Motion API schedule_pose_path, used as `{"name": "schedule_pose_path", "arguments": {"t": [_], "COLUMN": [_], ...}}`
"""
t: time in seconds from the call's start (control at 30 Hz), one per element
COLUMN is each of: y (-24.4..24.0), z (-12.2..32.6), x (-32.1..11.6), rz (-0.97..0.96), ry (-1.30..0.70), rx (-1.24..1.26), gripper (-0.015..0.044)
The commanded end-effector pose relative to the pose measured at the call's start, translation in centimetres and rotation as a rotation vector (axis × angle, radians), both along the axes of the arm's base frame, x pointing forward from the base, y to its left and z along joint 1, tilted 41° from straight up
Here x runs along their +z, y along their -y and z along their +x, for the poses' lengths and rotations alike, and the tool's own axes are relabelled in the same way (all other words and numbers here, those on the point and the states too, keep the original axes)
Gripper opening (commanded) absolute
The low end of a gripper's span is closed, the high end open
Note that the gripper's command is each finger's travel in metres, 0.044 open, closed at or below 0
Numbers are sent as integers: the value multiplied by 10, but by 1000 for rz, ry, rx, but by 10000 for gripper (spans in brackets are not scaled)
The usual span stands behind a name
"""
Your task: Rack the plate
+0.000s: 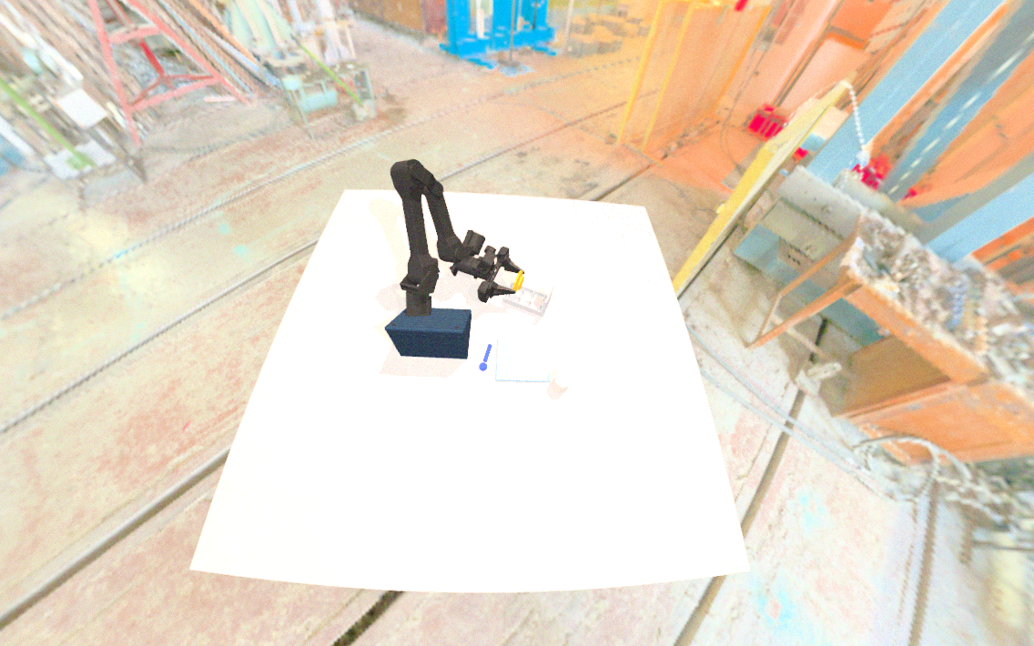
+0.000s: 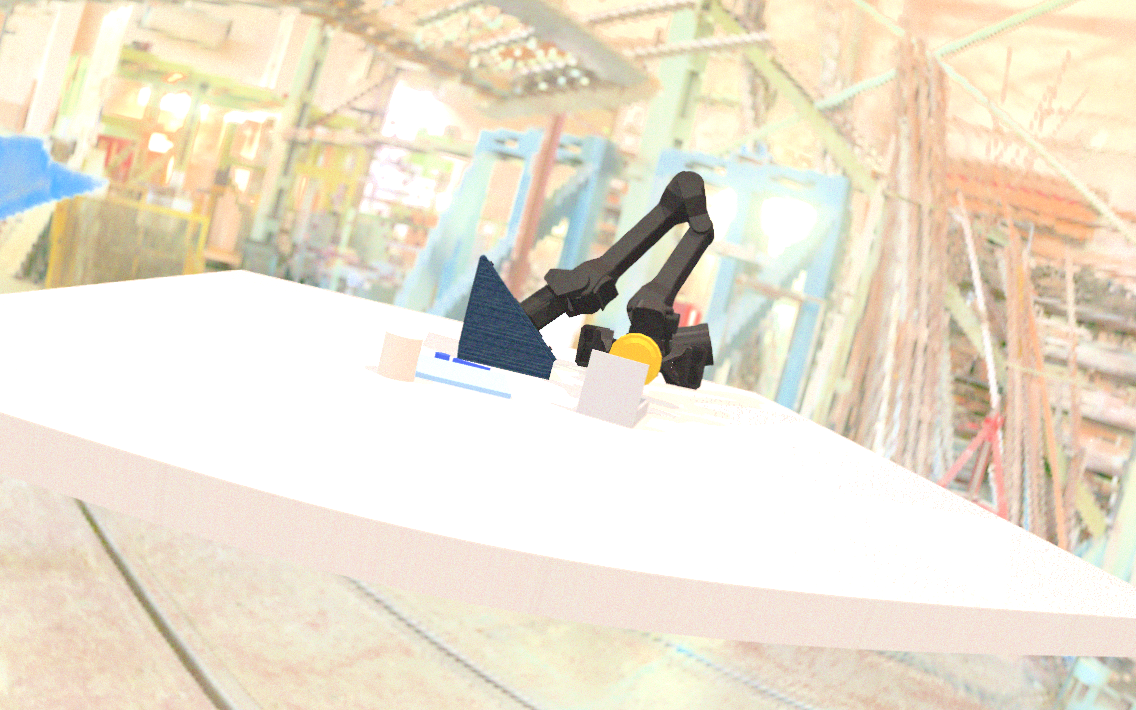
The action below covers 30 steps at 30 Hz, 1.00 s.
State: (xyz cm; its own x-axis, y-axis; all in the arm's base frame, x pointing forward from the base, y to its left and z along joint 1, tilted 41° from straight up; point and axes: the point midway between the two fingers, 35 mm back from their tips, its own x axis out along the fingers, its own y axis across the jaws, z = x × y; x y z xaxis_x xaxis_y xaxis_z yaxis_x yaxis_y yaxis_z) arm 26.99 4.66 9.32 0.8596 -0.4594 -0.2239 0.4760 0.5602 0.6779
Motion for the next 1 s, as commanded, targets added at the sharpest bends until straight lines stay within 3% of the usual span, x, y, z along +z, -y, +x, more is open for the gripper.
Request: {"name": "schedule_pose_path", "arguments": {"t": [0.0,0.7,0.97], "y": [2,-6,-7], "z": [0,1,1], "x": [-5,-15,-16], "rz": [-3,1,2], "ry": [-4,-3,-2], "rx": [1,6,3], "gripper": [0,0,210]}}
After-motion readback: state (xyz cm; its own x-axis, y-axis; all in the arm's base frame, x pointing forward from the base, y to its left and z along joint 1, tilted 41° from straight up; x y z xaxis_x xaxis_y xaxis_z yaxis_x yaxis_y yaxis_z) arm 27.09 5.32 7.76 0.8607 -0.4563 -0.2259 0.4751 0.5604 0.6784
